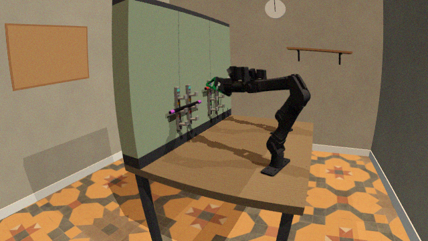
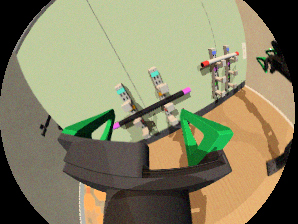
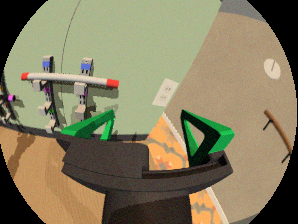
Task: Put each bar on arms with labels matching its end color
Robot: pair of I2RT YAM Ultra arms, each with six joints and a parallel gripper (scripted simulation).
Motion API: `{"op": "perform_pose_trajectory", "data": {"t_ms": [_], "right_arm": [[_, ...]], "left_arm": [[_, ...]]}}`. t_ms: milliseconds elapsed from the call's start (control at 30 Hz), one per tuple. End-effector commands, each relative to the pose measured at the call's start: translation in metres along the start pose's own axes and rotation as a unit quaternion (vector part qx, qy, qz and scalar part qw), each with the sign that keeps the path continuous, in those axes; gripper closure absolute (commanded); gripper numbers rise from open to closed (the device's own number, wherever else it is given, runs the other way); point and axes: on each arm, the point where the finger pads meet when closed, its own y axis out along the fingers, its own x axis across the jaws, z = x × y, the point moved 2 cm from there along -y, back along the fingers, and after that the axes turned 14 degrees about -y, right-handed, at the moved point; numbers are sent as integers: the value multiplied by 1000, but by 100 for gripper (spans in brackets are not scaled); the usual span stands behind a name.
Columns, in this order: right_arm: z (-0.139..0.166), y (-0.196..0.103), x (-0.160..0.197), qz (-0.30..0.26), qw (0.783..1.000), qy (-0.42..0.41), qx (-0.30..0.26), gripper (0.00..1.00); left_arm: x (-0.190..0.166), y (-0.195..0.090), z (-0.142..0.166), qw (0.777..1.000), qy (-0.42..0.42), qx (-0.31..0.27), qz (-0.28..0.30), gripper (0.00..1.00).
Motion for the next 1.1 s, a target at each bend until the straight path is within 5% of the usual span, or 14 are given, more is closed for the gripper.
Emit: {"op": "perform_pose_trajectory", "data": {"t_ms": [0,1067], "right_arm": [[-14,-8,-3,18,999,-32,-33,0],[-14,-18,60,-12,971,-220,-88,0]], "left_arm": [[-2,3,0,999,34,-8,-9,0],[-7,24,36,974,222,11,-44,0]]}}
